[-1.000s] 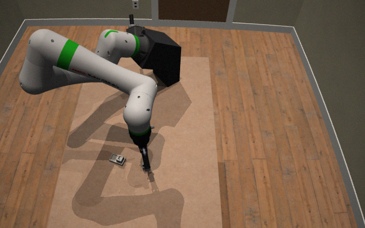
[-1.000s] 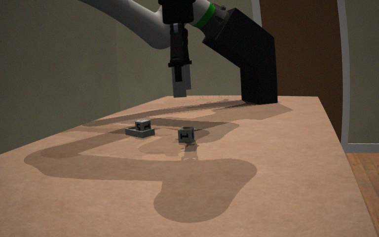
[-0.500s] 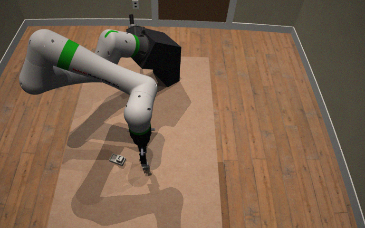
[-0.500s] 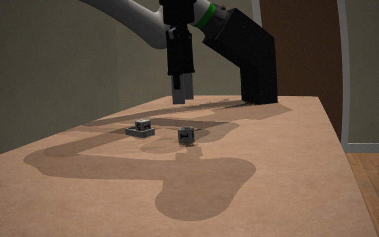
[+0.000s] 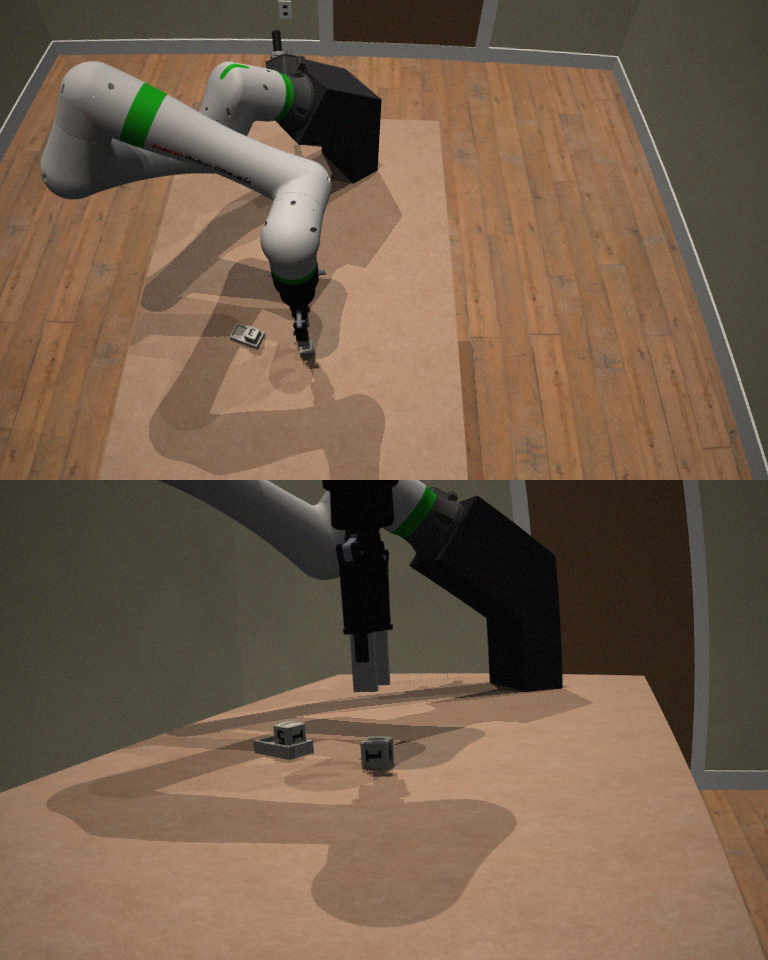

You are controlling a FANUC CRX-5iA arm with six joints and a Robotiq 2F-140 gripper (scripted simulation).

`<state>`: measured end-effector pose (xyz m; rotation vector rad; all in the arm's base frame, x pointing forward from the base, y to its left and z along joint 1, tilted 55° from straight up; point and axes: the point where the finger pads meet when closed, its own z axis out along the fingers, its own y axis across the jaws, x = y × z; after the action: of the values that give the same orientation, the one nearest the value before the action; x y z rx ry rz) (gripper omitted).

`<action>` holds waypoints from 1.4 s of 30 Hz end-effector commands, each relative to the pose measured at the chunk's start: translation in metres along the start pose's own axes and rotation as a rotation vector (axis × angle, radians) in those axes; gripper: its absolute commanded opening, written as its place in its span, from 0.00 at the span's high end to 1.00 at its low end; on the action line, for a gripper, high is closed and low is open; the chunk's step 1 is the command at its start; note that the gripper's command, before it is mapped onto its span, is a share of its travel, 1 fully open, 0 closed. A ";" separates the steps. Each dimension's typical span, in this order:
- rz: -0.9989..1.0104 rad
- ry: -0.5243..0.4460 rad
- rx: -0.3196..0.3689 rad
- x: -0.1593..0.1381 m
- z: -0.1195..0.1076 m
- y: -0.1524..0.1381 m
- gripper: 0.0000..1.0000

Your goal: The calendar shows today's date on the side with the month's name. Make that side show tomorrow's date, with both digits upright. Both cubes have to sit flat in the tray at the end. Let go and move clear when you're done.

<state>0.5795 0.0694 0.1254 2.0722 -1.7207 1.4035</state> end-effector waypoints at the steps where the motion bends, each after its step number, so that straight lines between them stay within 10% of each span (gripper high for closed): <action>1: 0.000 0.000 0.000 0.000 0.000 0.000 0.64; 42: 0.000 0.000 0.001 0.000 0.025 0.000 0.64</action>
<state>0.5912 0.0570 0.1132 2.0718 -1.7211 1.4039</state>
